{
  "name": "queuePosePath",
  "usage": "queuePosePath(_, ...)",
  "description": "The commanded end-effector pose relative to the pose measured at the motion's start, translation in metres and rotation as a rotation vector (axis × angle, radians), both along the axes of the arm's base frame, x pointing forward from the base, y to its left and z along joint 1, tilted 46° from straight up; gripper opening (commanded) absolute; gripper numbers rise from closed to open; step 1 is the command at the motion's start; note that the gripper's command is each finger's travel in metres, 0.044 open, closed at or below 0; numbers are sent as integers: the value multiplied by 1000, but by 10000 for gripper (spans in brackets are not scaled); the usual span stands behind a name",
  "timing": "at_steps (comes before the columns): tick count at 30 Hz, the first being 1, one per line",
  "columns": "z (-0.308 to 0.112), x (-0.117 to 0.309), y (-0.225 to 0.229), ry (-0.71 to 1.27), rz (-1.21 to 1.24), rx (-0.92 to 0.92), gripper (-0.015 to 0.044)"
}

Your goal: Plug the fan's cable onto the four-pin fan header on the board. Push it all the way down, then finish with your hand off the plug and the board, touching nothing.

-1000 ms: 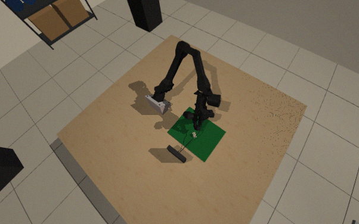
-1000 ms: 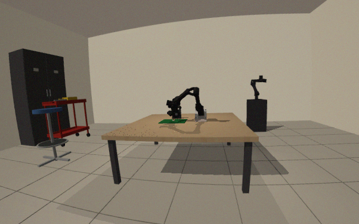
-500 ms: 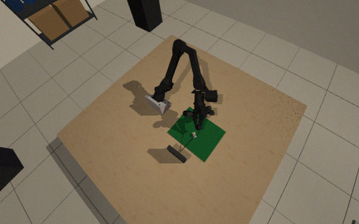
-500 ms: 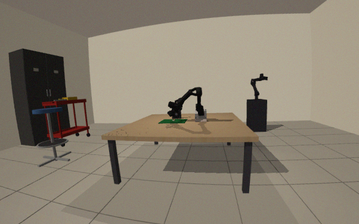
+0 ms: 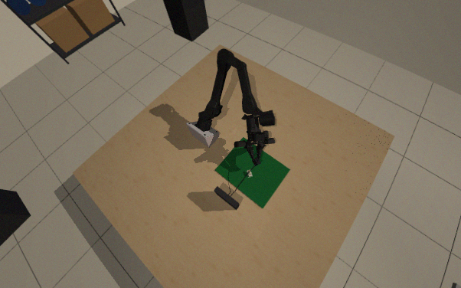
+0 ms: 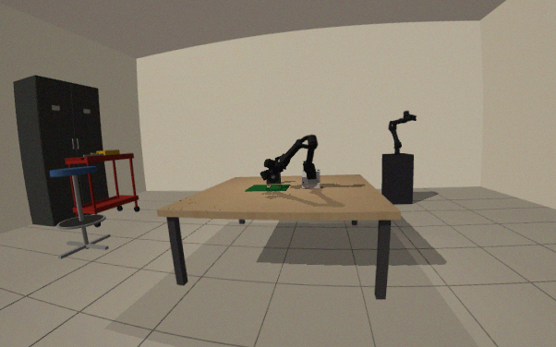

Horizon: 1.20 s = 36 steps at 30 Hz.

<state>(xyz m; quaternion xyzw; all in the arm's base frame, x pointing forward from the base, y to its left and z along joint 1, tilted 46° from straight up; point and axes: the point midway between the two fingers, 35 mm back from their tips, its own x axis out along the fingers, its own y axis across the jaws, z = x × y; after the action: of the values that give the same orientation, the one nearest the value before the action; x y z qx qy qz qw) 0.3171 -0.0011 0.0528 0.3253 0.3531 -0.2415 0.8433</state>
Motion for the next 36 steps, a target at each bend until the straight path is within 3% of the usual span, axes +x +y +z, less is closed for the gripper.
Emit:
queuePosePath(1,5,-2,0,-59,-36,-4,0)
queuePosePath(21,24,-17,2,-332,-184,29,0)
queuePosePath(36,25,-17,-1,-306,-168,24,0)
